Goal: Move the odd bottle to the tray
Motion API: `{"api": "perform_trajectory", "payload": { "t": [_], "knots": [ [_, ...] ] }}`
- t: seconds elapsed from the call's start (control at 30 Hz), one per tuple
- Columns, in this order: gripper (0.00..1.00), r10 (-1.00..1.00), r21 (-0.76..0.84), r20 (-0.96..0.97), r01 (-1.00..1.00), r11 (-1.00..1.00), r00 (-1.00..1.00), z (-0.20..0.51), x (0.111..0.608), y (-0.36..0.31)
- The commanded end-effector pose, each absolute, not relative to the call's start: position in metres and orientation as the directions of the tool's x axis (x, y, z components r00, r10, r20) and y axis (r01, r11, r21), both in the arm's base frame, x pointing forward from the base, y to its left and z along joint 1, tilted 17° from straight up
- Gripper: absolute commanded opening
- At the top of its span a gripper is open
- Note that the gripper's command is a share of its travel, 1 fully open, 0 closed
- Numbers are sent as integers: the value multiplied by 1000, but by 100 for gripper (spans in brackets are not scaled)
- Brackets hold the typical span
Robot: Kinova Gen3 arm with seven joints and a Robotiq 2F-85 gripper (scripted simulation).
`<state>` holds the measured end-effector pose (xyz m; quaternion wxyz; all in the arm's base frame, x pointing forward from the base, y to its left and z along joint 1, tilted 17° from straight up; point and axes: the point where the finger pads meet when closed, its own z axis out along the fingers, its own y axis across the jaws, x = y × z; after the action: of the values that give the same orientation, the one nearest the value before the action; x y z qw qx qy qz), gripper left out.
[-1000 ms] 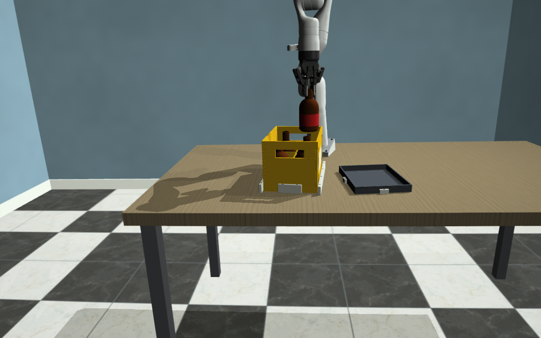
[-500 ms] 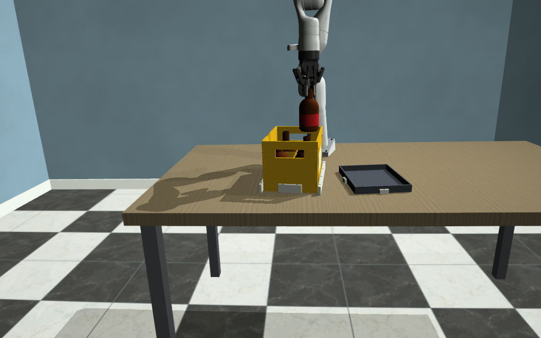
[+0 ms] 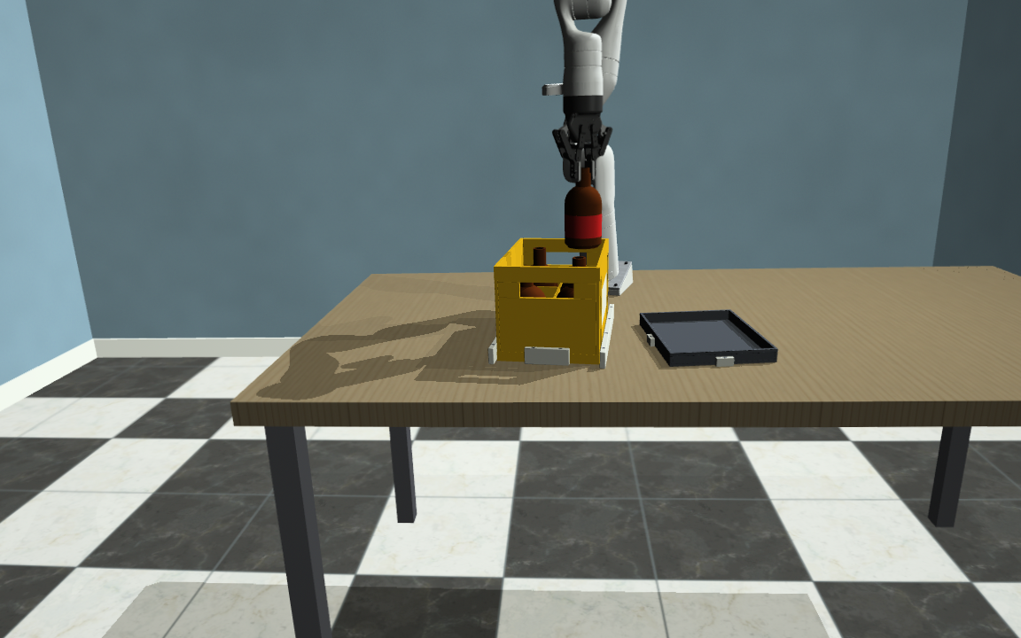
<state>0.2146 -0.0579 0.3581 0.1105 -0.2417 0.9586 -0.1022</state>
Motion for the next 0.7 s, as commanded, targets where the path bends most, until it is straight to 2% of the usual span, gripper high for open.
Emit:
{"api": "perform_trajectory", "payload": {
  "t": [0.0, 0.67],
  "knots": [
    [0, -486, -250, -163, -441, 862, -859, 359, 215, -58],
    [0, -486, -250, -163, -441, 862, -859, 364, 213, -57]
  ]
}}
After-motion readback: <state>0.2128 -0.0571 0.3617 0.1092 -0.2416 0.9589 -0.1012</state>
